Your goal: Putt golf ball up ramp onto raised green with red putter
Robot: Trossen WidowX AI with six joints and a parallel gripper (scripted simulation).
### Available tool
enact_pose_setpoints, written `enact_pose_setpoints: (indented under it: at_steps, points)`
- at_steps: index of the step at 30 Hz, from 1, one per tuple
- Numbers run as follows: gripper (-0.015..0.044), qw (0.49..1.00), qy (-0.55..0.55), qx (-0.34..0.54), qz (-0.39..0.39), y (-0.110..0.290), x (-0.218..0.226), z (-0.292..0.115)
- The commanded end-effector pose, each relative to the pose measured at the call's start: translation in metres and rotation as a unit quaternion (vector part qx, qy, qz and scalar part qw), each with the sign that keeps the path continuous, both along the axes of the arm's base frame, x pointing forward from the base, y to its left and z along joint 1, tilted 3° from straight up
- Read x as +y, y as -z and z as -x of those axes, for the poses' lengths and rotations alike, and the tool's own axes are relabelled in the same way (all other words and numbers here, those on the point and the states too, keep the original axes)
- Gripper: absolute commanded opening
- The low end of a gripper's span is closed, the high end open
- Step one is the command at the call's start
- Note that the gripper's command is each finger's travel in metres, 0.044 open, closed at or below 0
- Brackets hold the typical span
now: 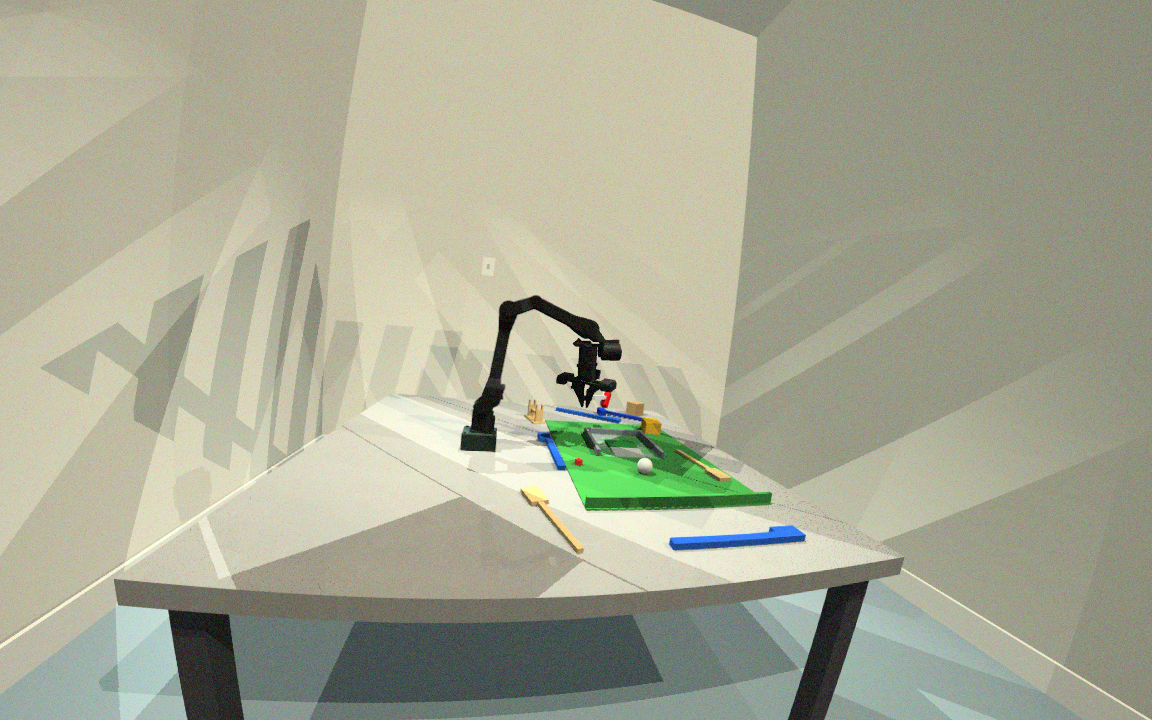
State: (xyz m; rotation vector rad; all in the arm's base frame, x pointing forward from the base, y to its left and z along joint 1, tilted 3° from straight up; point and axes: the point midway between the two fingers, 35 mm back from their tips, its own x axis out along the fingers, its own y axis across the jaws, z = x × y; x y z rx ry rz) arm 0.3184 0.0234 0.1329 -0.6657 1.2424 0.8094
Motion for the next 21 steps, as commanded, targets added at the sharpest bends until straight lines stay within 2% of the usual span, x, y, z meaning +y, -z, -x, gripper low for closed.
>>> enact_pose_setpoints:
  at_steps: [1, 21]
  points:
    - [0.0, 0.999, 0.046, 0.007, 0.005, 0.0, -0.025, -0.004]
    - [0.0, 0.966, 0.256, 0.04, 0.025, 0.0, -0.145, 0.015]
